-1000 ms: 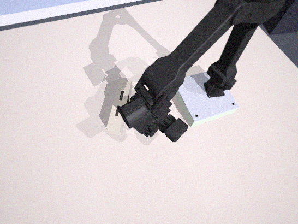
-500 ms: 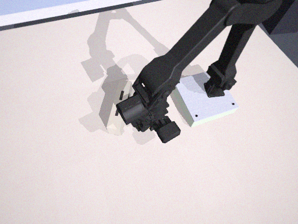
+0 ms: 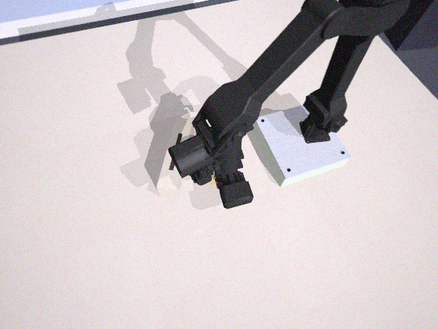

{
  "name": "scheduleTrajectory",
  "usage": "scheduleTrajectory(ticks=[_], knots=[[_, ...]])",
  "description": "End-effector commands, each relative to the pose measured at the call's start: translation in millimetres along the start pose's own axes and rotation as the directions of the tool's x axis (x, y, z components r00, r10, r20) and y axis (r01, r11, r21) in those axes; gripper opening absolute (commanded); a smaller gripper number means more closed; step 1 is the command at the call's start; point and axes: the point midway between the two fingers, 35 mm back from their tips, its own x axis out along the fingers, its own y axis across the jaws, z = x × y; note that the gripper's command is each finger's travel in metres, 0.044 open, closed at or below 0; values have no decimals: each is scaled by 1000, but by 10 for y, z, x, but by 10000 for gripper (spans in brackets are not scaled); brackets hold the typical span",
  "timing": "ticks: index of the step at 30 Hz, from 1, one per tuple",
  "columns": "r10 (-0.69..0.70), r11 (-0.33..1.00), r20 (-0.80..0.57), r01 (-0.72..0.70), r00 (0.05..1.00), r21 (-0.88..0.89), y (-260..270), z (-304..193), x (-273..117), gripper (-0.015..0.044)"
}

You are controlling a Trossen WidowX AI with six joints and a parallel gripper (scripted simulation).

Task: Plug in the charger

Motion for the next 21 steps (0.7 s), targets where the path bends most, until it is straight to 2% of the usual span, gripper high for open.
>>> scheduleTrajectory(ticks=[1, 16, 21], knots=[[9, 998, 0, -9, 1000, 66, -15, 6, 27, 0], [26, 944, -3, -24, 1000, 329, -116, 17, 127, 0], [26, 942, -2, -24, 1000, 334, -131, 49, 125, 0]])
